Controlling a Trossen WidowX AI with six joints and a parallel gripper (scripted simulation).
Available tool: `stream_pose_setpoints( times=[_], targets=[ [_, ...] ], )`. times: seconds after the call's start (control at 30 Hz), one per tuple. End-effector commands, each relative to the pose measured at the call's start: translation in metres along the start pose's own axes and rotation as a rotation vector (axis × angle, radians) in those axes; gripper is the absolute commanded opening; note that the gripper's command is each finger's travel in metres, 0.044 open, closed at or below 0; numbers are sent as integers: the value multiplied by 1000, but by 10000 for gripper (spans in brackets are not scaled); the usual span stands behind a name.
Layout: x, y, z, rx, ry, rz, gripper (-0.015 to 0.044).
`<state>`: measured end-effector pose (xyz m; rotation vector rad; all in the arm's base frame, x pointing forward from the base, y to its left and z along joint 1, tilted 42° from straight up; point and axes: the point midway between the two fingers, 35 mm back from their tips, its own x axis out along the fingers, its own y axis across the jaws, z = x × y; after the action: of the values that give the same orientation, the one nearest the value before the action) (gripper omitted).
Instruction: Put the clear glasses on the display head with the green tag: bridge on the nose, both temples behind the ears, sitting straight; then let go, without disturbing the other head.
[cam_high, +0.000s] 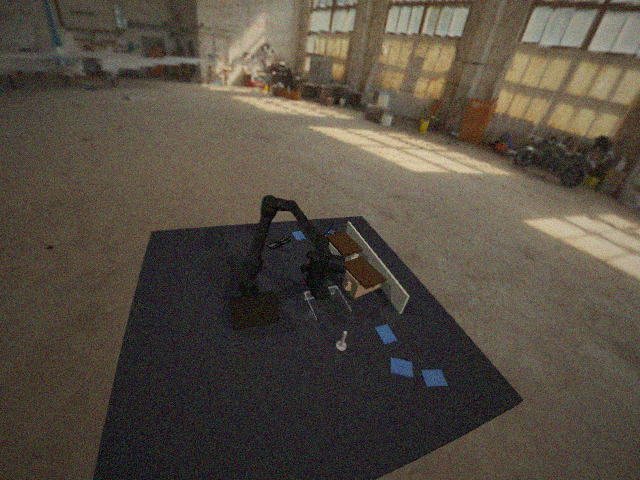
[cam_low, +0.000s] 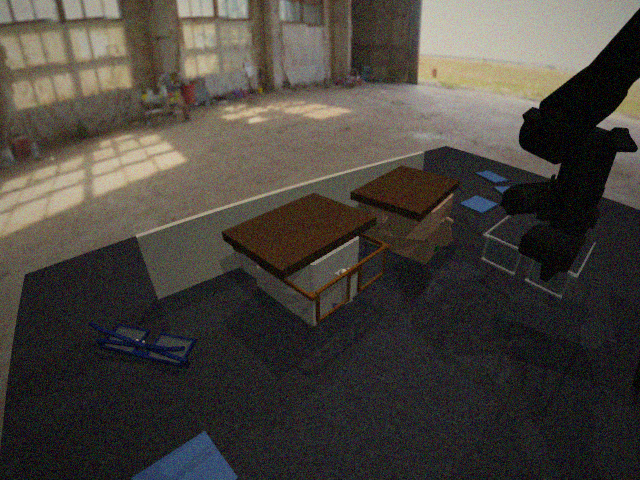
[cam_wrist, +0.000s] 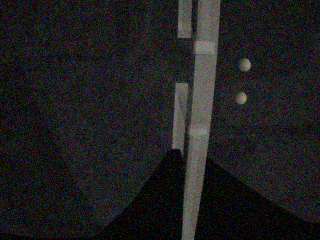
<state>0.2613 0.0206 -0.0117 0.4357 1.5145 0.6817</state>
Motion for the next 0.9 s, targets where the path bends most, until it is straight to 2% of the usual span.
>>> stream_pose_setpoints(
  times=[0.0,0.6,0.73,0.87],
  targets=[
    [4,1,0,5,-2,5,0],
    [20,2,-3,4,-2,8,0],
    [17,2,-2,-1,0,3,105],
    [17,2,-2,-1,0,3,107]
  ],
)
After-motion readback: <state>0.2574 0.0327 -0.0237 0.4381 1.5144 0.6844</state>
